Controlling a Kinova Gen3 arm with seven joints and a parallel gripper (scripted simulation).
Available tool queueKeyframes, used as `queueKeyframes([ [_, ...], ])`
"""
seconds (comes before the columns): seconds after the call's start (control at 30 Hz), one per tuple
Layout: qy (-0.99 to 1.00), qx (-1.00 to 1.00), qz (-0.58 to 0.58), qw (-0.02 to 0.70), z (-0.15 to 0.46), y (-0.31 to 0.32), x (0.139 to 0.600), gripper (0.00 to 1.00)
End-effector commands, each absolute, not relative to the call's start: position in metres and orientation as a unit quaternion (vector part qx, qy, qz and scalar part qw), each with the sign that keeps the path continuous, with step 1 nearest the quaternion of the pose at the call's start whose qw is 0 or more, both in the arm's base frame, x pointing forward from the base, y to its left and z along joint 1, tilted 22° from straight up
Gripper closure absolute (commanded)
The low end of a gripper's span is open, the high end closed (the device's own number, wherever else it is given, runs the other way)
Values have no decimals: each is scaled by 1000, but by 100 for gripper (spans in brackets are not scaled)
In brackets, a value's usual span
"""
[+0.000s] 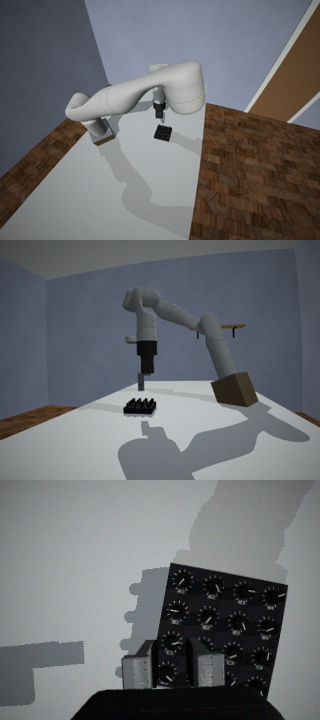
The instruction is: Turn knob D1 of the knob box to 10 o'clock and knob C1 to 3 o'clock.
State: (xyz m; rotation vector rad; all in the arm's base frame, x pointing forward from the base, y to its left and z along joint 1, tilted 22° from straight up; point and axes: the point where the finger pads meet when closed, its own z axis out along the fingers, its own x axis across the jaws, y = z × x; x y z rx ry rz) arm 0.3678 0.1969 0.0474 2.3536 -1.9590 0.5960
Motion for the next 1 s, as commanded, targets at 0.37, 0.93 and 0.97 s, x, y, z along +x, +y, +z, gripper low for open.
queueKeyframes([
  [0.37,-628,755,191,10,48,197,368,54],
  [0.93,-628,755,191,11,43,196,370,54],
  [0.97,-628,755,191,11,43,196,370,54],
])
